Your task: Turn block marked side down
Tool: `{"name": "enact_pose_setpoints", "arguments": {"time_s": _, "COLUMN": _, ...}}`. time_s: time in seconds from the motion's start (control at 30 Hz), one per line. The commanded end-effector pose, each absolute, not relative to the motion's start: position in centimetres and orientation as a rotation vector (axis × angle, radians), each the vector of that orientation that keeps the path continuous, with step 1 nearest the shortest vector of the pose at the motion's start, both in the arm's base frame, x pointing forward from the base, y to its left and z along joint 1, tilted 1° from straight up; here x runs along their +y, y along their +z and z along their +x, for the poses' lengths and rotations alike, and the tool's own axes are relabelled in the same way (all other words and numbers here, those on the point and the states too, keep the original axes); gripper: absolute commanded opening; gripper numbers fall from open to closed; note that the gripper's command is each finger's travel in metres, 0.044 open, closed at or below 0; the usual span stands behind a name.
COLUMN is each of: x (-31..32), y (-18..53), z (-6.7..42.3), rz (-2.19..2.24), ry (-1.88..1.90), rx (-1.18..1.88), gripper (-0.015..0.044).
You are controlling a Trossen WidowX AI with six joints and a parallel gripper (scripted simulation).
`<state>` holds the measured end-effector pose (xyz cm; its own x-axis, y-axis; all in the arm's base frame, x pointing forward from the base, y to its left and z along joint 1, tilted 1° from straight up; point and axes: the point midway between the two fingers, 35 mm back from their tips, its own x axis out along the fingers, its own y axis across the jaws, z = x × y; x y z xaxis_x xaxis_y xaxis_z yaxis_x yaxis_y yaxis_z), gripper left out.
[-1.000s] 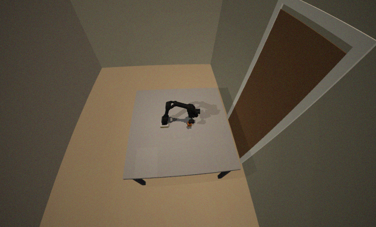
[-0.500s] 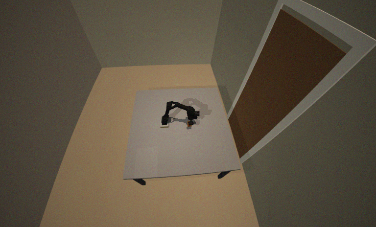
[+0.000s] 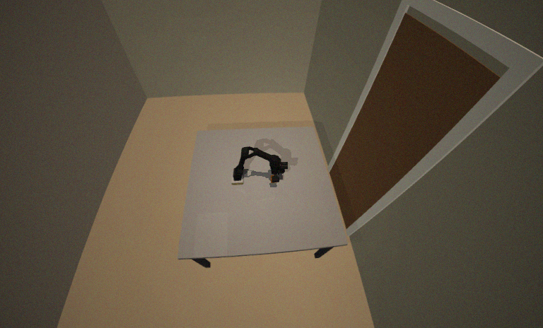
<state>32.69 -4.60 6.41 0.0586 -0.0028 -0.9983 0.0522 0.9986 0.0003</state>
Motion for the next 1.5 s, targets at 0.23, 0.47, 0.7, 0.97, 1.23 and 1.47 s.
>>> {"name": "enact_pose_setpoints", "arguments": {"time_s": 0.23, "x": -4.6, "y": 4.2, "z": 32.5, "rz": 0.042, "ry": -0.046, "rx": 1.524, "gripper": 0.044}}
{"name": "enact_pose_setpoints", "arguments": {"time_s": 0.47, "x": -4.6, "y": 4.0, "z": 32.5, "rz": 0.042, "ry": -0.046, "rx": 1.523, "gripper": 0.0335}}
{"name": "enact_pose_setpoints", "arguments": {"time_s": 0.7, "x": -4.6, "y": 4.0, "z": 32.5, "rz": 0.042, "ry": -0.046, "rx": 1.523, "gripper": 0.021}}
{"name": "enact_pose_setpoints", "arguments": {"time_s": 0.97, "x": -4.6, "y": 4.0, "z": 32.5, "rz": 0.042, "ry": -0.046, "rx": 1.523, "gripper": 0.0157}}
{"name": "enact_pose_setpoints", "arguments": {"time_s": 1.23, "x": -4.6, "y": 4.0, "z": 32.5, "rz": 0.042, "ry": -0.046, "rx": 1.523, "gripper": 0.0103}}
{"name": "enact_pose_setpoints", "arguments": {"time_s": 1.47, "x": -4.6, "y": 6.9, "z": 32.4, "rz": 0.041, "ry": -0.046, "rx": 1.523, "gripper": 0.0}}
